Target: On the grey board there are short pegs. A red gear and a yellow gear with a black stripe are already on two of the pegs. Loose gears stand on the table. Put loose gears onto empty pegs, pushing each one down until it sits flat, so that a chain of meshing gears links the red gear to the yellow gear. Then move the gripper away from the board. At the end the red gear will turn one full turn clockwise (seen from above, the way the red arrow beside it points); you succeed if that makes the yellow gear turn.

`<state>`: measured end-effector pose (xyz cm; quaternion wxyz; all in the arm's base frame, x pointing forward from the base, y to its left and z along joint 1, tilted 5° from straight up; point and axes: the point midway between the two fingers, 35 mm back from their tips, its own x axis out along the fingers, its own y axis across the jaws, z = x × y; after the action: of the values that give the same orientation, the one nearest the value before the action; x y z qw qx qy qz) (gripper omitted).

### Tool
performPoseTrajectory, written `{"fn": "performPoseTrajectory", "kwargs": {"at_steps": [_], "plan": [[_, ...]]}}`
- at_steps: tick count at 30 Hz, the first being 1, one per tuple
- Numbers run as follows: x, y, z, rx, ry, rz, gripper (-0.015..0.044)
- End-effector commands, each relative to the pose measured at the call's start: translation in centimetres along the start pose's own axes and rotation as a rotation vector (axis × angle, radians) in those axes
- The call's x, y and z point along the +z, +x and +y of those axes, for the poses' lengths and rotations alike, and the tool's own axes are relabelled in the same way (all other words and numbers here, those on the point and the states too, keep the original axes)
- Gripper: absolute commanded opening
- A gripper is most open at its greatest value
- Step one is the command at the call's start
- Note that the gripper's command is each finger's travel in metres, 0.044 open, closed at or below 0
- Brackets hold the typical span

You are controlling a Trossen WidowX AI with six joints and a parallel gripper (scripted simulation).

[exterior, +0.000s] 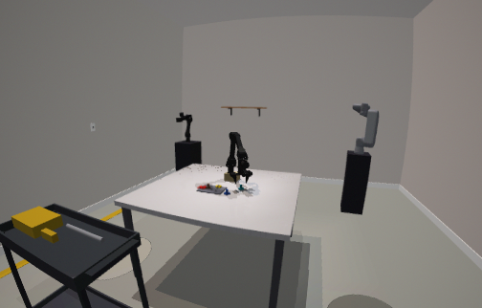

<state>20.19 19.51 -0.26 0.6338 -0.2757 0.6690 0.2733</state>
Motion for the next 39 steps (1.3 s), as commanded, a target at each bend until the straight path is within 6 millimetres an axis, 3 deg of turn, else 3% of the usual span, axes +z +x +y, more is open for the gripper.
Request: {"fn": "performPoseTrajectory", "kwargs": {"at_steps": [1,15,29,39], "plan": [[-0.2,0.9,0.1,0.005,-0.003,0.009,0.044],[-0.3,2.2,0.1,0.005,-0.003,0.01,0.044],[-0.3,2.2,0.1,0.005,-0.003,0.01,0.0072],[-0.3,2.2,0.1,0.005,-0.003,0.01,0.0]]}}
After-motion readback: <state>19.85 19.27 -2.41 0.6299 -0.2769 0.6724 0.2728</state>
